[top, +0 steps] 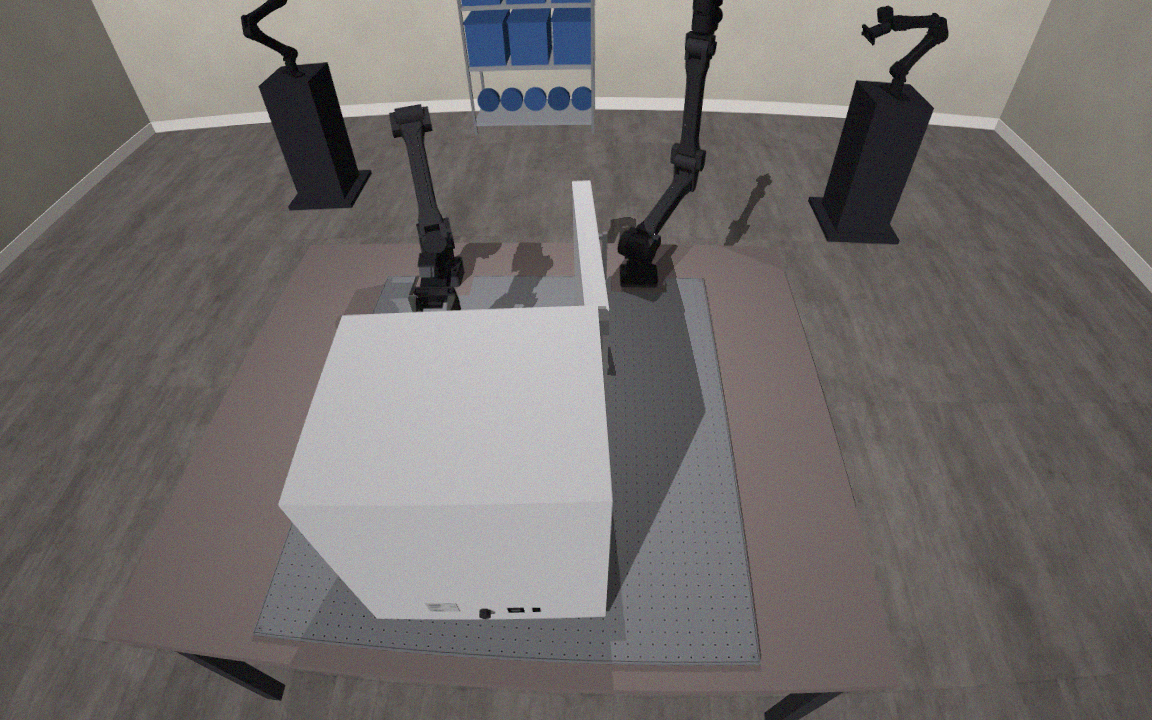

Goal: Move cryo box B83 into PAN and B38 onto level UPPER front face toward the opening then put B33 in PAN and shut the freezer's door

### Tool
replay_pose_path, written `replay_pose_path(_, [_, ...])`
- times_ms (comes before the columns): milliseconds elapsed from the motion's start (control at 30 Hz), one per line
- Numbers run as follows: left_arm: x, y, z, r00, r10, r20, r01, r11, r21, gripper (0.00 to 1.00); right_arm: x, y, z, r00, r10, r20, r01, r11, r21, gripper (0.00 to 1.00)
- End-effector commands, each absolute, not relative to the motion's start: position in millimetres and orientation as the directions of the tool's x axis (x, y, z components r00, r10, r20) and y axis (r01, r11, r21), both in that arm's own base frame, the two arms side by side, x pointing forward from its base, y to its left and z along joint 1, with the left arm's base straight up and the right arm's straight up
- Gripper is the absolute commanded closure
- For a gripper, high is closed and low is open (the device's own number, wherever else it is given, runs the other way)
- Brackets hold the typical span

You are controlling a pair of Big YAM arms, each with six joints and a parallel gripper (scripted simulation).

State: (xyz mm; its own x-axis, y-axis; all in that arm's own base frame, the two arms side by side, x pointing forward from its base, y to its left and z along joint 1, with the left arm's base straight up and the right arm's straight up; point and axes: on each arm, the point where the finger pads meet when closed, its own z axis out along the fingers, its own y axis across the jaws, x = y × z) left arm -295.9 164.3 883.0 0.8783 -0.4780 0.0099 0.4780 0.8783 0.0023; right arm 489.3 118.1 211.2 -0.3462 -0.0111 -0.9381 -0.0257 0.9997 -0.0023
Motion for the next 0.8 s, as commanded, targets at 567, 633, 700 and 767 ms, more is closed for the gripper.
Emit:
replay_pose_path(567, [-284, 159, 884, 0.872, -0.489, -0.027, 0.489, 0.872, 0.0, 1.0, 529, 174, 267, -0.307, 0.009, -0.952, -0.046, 0.999, 0.024, 0.23])
replay_pose_path(633, [-284, 159, 884, 0.872, -0.489, -0.027, 0.489, 0.872, 0.0, 1.0, 532, 180, 270, -0.307, 0.009, -0.952, -0.046, 0.999, 0.024, 0.23])
replay_pose_path(700, [-284, 159, 884, 0.872, -0.489, -0.027, 0.489, 0.872, 0.0, 1.0, 534, 185, 273, -0.307, 0.009, -0.952, -0.046, 0.999, 0.025, 0.23])
replay_pose_path(767, [-284, 159, 884, 0.872, -0.489, -0.027, 0.489, 0.872, 0.0, 1.0, 537, 190, 277, -0.307, 0.01, -0.952, -0.046, 0.999, 0.025, 0.23])
